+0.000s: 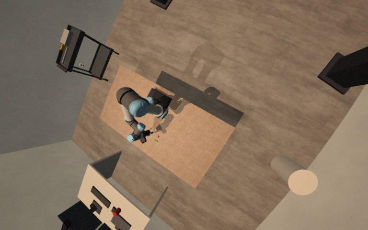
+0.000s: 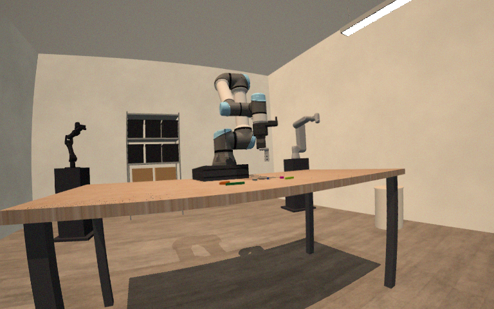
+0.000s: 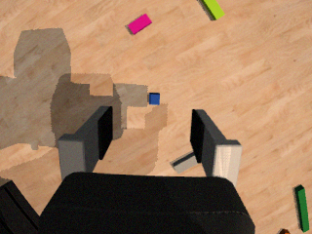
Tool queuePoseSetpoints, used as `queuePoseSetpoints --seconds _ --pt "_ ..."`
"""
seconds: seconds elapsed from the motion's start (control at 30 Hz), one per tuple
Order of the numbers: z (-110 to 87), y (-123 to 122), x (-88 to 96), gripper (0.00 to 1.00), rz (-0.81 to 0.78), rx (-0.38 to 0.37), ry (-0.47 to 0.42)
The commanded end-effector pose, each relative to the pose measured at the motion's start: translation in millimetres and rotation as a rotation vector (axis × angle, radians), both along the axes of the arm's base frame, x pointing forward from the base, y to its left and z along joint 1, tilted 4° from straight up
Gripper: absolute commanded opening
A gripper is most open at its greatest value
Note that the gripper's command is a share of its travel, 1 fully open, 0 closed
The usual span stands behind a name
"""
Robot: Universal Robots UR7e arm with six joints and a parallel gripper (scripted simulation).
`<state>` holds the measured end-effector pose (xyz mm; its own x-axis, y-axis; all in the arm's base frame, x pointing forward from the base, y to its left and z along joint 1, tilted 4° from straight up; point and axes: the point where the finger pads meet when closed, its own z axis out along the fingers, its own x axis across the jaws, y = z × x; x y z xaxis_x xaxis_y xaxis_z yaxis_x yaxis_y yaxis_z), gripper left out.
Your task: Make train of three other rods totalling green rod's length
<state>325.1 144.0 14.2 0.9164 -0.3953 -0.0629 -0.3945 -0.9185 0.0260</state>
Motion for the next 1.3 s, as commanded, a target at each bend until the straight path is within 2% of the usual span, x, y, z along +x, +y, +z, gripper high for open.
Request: queuePoseSetpoints --seconds 0.0,0.37,1.27 --pt "1.1 0 1.2 1.0 0.006 0.0 -0.003" --pt "0.9 5 2.5 1.0 0.089 0.006 -0.004" --pt "-2.1 28 4.1 1.0 0.651 0.043 -0.005"
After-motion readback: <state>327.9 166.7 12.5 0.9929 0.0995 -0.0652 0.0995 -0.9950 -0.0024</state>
